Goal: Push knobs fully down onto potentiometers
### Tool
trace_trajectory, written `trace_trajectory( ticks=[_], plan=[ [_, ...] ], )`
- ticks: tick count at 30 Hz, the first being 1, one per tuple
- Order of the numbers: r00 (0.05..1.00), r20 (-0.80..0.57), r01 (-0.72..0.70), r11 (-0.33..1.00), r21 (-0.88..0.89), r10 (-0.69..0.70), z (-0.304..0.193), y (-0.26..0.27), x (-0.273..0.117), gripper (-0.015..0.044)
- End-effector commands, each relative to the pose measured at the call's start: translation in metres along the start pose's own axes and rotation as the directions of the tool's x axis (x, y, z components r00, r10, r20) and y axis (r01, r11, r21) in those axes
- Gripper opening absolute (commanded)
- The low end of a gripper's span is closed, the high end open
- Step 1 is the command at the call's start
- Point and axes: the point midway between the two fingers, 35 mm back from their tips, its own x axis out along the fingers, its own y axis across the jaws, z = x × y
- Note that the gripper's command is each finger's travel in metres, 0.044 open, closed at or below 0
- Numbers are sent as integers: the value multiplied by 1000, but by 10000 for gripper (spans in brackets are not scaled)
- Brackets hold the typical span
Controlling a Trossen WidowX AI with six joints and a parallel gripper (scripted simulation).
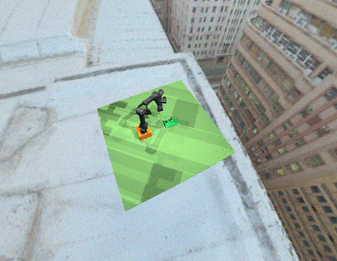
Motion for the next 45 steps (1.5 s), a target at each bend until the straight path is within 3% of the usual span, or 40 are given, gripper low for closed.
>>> trace_trajectory(
  ticks=[1, 9, 45],
  plan=[
    [995, -85, 37, 995, -94, -45, 18, -27, 31, 0],
    [967, -245, 1, 969, -248, -64, 42, -87, 81, 0],
    [967, -248, -1, 968, -251, -63, 32, -91, 120, 0]
  ],
)
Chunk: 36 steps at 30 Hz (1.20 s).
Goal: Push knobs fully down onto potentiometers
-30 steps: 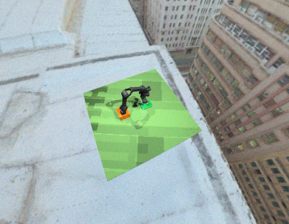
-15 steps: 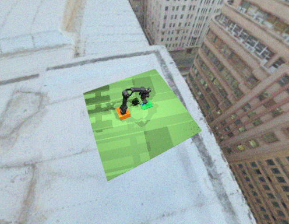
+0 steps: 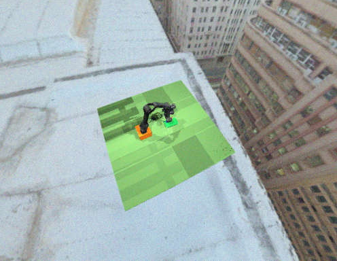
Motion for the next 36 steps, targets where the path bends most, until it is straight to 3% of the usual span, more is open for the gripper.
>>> trace_trajectory(
  ticks=[1, 36],
  plan=[
    [1000, 2, -5, 1000, -4, 5, 0, 1, 0, 0],
    [1000, 2, -5, 1000, -4, 5, 0, 1, 6, 0]
  ],
)
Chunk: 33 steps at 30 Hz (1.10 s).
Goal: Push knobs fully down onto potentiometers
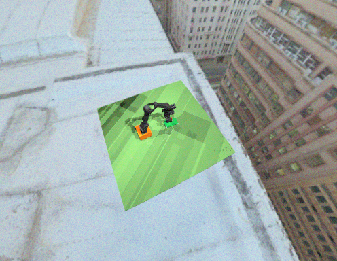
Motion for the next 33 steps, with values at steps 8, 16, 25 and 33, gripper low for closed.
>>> trace_trajectory(
  ticks=[8, 16, 25, 33],
  plan=[
    [1000, 1, -4, 1000, -4, 4, 0, 1, 1, 0],
    [1000, 1, -4, 1000, -4, 4, 0, 1, 4, 0],
    [1000, 1, -4, 1000, -4, 4, 0, 1, 7, 0],
    [1000, 1, -4, 1000, -4, 4, 0, 1, 9, 0]
  ],
)
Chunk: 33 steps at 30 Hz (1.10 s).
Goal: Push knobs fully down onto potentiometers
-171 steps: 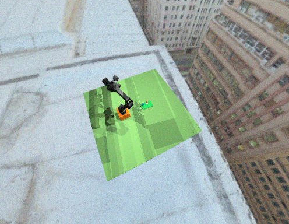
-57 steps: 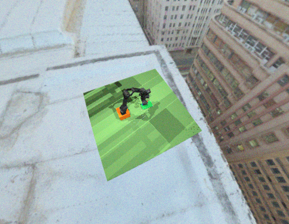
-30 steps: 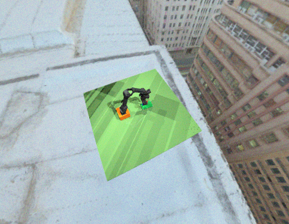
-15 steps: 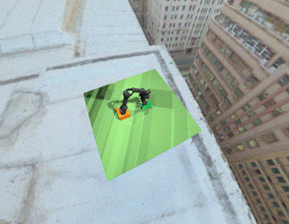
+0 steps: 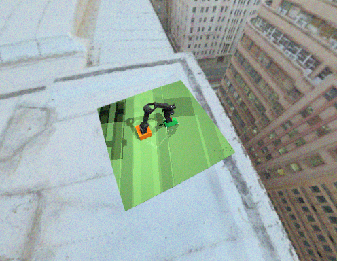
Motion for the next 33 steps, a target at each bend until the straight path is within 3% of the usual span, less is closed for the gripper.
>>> trace_trajectory(
  ticks=[1, 33],
  plan=[
    [1000, 2, -4, 1000, -4, 4, 1, 1, 4, 0],
    [1000, 2, -4, 1000, -4, 4, 1, 1, 14, 0]
  ],
)
